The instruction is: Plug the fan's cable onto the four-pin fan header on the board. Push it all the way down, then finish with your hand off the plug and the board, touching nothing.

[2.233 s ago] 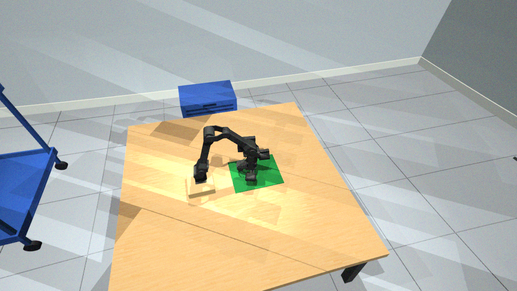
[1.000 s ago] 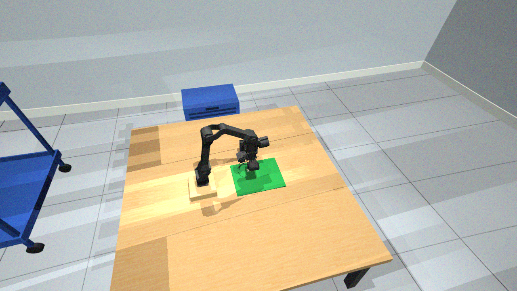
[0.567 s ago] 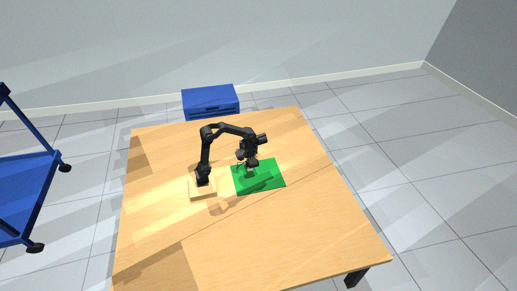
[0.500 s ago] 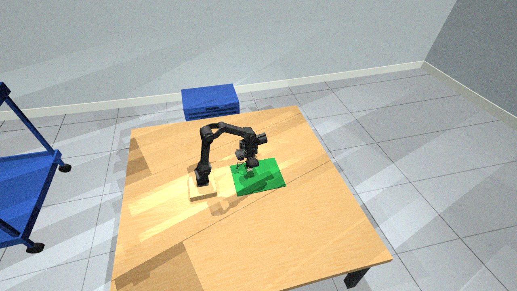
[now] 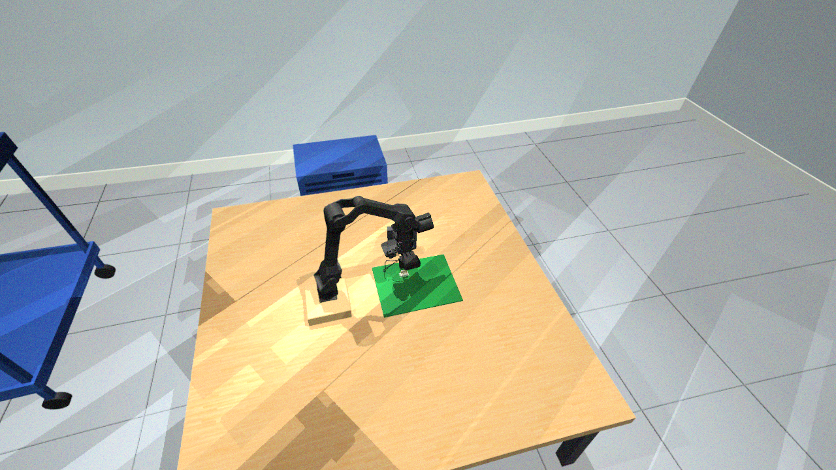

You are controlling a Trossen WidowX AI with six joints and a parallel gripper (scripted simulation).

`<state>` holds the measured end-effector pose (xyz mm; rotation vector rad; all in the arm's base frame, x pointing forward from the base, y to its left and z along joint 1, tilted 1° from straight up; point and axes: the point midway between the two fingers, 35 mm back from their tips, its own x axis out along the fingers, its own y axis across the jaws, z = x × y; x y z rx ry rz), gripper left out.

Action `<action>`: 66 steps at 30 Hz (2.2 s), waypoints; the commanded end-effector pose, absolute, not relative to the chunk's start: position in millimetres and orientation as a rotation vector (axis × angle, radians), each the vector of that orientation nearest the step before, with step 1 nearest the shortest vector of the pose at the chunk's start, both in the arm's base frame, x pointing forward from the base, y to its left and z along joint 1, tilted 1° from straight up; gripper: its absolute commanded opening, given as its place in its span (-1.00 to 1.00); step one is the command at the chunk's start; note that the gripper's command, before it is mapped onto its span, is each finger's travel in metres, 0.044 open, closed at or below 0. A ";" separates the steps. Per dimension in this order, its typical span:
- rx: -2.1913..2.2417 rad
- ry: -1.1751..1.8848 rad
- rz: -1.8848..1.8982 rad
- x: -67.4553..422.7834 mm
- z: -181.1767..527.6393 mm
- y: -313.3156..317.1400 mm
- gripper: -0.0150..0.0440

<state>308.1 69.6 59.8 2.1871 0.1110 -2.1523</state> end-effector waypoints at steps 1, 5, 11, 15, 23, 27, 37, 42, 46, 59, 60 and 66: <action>2.176 0.121 -2.158 309.4 58.4 70.3 -0.49; 2.176 0.121 -2.158 309.4 58.4 70.3 -0.49; 2.176 0.121 -2.158 309.4 58.4 70.3 -0.49; 2.176 0.121 -2.158 309.6 45.8 70.4 -0.49; 2.176 0.121 -2.158 309.4 36.3 70.4 -0.49; 2.176 0.121 -2.158 309.4 36.3 70.4 -0.49; 2.176 0.121 -2.158 309.9 36.3 70.1 -0.49; 2.176 0.121 -2.158 310.2 36.3 70.1 -0.49; 2.176 0.121 -2.158 310.5 36.3 70.2 -0.49; 2.176 0.121 -2.158 310.4 35.2 70.2 -0.49; 2.176 0.121 -2.158 310.4 35.1 70.2 -0.49; 2.176 0.121 -2.158 310.1 34.8 70.2 -0.49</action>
